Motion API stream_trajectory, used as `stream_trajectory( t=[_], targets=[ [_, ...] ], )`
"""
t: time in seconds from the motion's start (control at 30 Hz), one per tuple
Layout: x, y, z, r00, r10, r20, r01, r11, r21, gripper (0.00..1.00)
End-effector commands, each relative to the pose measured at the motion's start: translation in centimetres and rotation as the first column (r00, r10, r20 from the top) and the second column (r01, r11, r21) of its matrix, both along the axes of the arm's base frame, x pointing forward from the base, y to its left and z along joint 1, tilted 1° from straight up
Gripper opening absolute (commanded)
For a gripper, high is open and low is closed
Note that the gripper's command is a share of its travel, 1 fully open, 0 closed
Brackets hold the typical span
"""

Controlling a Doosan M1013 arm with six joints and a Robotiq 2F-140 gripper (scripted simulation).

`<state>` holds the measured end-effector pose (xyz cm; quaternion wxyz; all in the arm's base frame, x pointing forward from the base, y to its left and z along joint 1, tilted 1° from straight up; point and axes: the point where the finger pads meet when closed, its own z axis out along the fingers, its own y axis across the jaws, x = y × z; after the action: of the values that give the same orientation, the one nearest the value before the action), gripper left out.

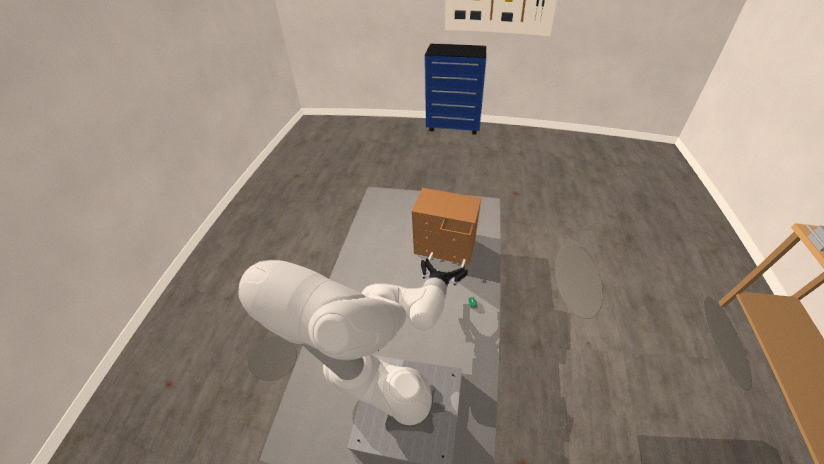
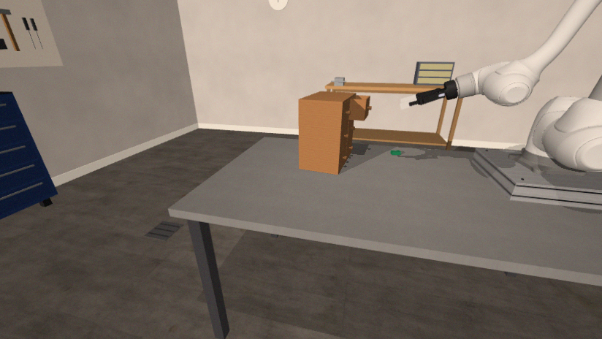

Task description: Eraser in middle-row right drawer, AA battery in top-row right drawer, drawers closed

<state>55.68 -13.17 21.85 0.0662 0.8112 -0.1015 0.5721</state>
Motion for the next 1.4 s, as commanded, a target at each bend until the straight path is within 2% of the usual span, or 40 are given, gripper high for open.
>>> stream_trajectory(
  t=[0.0, 0.97, 1.37],
  targets=[
    [0.0, 0.0, 0.0, 1.0, 0.0, 0.0, 0.0, 1.0, 0.0, 0.0],
    [0.8, -0.2, -0.2, 1.0, 0.0, 0.0, 0.0, 1.0, 0.0, 0.0],
    [4.3, -1.1, -1.3, 1.0, 0.0, 0.0, 0.0, 1.0, 0.0, 0.0]
  ],
)
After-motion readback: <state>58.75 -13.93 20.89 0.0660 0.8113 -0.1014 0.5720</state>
